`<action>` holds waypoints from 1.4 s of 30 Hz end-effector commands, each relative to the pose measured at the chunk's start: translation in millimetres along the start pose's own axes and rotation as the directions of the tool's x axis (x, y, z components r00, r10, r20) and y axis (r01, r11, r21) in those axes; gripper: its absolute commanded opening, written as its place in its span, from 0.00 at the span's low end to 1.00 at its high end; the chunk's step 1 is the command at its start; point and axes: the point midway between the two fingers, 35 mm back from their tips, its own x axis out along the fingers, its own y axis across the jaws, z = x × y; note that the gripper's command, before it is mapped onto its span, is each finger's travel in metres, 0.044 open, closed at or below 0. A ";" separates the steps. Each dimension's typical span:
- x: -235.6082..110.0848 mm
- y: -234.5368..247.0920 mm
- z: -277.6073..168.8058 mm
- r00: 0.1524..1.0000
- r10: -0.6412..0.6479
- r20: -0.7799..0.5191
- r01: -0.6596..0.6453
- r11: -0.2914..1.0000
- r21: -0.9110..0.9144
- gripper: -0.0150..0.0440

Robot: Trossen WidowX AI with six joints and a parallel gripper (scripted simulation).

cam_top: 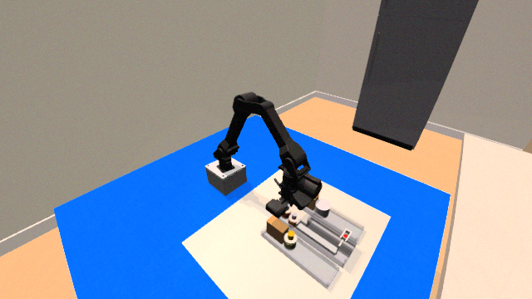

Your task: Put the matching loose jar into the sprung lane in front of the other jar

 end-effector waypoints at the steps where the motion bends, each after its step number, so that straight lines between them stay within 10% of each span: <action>1: -5.2 0.8 11.4 0.999 0.002 0.036 -0.002 1.000 -0.004 0.25; 42: 2.5 0.8 14.2 0.999 0.002 0.036 -0.002 1.000 -0.004 0.25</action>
